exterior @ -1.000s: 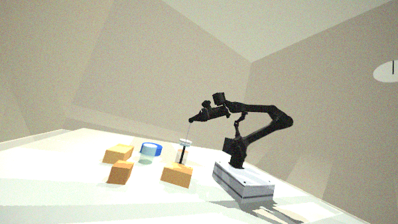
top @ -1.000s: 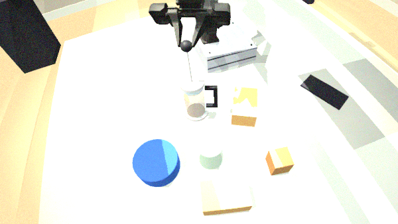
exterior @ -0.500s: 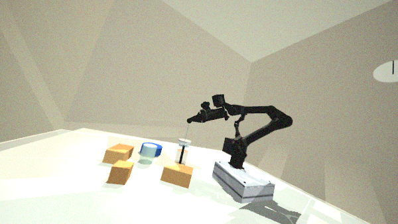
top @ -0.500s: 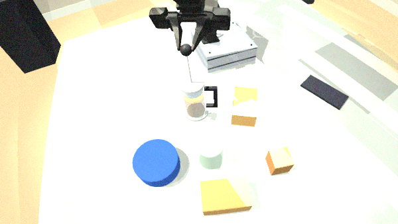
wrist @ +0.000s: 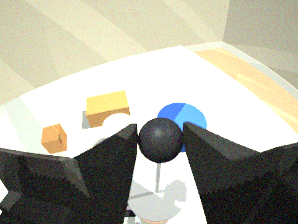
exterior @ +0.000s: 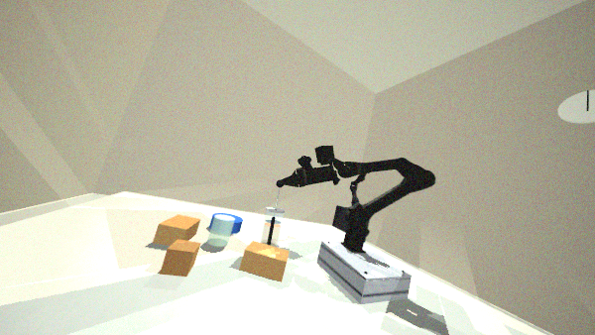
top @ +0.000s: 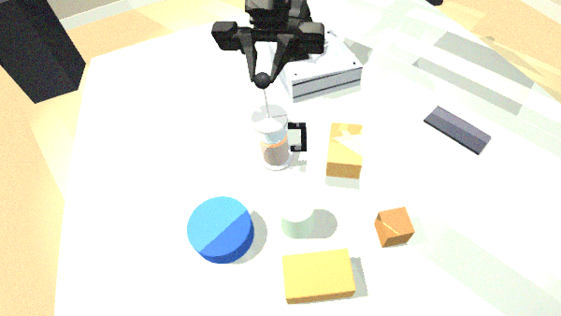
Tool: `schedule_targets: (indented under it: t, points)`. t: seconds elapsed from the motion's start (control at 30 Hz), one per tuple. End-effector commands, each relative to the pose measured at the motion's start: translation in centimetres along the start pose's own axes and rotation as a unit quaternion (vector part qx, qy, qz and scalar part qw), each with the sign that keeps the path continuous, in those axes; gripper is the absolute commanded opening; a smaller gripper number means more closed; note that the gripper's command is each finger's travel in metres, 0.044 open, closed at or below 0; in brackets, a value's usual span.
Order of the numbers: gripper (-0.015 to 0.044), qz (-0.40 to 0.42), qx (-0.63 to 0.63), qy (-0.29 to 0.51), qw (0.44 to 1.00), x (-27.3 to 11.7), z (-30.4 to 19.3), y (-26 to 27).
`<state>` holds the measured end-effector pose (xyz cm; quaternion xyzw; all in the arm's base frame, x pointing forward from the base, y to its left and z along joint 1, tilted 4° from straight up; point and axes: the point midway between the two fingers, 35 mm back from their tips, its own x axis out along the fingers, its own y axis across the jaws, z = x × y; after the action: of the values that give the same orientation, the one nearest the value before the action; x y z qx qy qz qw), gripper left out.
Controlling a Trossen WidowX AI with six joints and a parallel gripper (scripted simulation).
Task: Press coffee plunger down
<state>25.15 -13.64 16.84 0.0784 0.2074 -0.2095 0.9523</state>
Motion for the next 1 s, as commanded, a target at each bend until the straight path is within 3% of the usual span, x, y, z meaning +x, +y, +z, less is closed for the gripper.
schedule_targets:
  t: [0.0,0.97]
  points:
    - [0.0118,-0.001,0.006,0.040,0.999,1.0,-3.3,-0.1]
    - [0.0118,-0.001,0.007,0.039,0.999,4.1,-5.5,0.1]
